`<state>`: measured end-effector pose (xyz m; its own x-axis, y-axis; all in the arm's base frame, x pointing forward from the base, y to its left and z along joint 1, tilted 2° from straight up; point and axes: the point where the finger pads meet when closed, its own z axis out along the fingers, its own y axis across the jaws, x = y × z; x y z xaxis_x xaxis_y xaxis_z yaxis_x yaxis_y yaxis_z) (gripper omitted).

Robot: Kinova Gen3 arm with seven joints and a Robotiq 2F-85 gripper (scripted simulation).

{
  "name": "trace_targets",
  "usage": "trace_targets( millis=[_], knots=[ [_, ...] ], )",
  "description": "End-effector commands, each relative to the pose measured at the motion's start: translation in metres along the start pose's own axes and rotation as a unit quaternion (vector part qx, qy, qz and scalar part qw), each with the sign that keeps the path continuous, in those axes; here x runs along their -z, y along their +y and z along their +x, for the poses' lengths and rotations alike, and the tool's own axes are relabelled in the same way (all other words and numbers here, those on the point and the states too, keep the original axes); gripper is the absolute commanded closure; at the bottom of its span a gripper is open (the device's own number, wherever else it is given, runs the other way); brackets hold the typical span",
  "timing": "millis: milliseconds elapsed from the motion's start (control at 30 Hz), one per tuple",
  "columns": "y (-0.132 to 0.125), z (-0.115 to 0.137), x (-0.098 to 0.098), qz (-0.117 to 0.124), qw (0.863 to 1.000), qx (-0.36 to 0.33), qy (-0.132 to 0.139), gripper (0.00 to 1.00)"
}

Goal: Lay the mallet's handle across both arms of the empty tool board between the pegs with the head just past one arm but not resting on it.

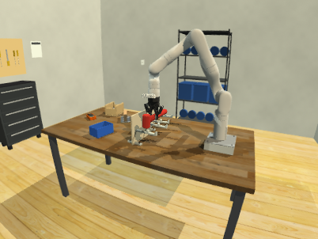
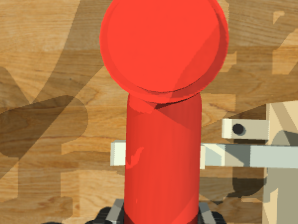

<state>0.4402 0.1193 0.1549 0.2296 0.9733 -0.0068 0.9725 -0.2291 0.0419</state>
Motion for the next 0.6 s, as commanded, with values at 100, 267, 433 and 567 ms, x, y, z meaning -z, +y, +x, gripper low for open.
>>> trace_targets(
  millis=[100, 267, 433, 567],
  knots=[
    [-0.004, -0.003, -0.031, 0.006, 1.0, -0.001, -0.005, 0.9],
    [-0.004, -0.003, -0.058, 0.006, 1.0, -0.001, -0.005, 0.9],
    [-0.005, -0.004, -0.066, 0.006, 1.0, -0.001, -0.005, 0.9],
    [-0.005, -0.004, -0.067, 0.006, 1.0, -0.001, -0.005, 0.9]
  ],
)
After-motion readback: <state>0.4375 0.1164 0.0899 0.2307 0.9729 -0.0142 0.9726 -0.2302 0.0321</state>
